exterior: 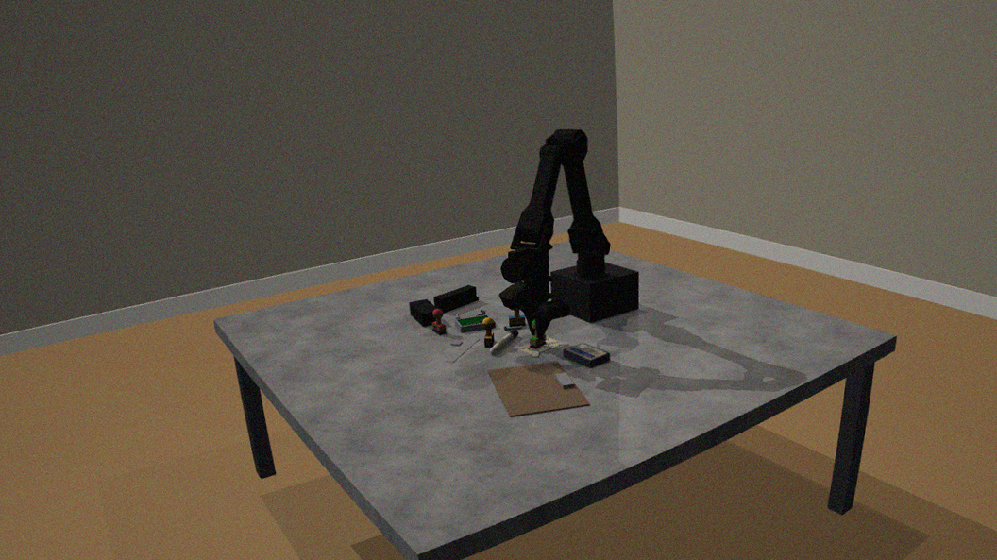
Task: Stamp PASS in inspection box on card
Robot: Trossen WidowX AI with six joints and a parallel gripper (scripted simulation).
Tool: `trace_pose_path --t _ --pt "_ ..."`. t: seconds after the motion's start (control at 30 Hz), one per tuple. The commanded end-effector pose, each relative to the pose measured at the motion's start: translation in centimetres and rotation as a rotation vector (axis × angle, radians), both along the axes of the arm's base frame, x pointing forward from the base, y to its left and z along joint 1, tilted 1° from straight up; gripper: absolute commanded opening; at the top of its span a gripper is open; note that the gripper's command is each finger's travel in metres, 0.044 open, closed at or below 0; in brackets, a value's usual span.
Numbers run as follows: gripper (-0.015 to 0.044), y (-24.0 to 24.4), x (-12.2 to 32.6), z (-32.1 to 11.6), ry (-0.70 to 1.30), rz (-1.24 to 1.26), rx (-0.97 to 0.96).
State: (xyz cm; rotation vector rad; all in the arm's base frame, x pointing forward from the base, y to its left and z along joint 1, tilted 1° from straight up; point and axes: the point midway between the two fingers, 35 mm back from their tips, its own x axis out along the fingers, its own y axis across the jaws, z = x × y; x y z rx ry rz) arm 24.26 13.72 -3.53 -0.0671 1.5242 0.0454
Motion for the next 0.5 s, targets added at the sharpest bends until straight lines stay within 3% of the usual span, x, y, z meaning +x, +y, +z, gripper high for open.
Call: trace_pose_path --t 0.0,0.47 --pt "0.0 -0.12 -0.05 -0.14 0.001 -0.004 -0.004" --pt "0.0 -0.12 -0.05 -0.36 0.001 -0.004 -0.004"
